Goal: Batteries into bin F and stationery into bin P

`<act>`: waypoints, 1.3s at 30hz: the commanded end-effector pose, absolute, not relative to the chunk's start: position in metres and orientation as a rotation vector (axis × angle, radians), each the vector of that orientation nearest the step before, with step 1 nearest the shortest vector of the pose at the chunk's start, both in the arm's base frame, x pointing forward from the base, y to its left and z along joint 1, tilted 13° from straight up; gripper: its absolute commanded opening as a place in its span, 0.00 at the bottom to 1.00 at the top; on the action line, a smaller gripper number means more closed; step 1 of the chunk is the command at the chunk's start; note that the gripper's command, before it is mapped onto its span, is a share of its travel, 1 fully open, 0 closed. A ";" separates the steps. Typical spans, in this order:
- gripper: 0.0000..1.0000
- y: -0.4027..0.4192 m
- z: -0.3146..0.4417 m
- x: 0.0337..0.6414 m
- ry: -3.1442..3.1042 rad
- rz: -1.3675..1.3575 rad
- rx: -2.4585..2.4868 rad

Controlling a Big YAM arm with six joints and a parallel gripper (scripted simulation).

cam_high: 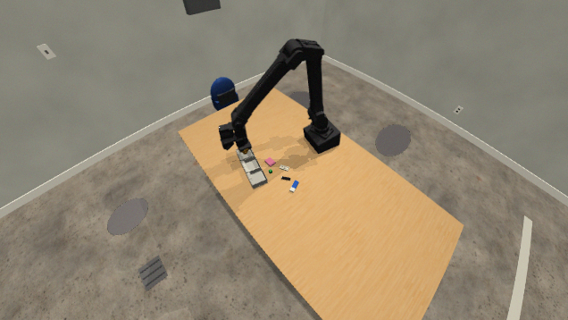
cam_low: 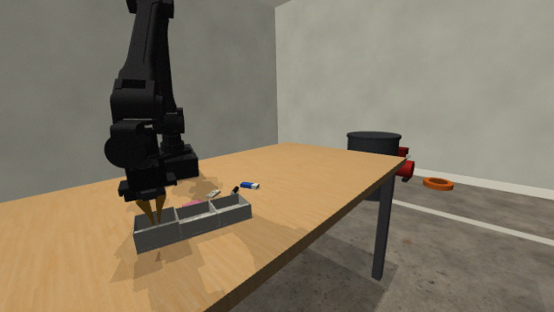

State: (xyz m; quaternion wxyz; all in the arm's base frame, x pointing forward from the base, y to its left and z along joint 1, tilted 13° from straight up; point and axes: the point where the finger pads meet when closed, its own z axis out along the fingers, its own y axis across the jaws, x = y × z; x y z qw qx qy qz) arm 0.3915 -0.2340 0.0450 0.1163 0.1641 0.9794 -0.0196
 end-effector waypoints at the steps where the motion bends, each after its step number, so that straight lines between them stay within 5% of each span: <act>1: 0.08 -0.233 0.034 0.398 2.862 -0.058 0.487; 39: 0.08 -0.238 0.051 0.412 2.813 -0.086 0.471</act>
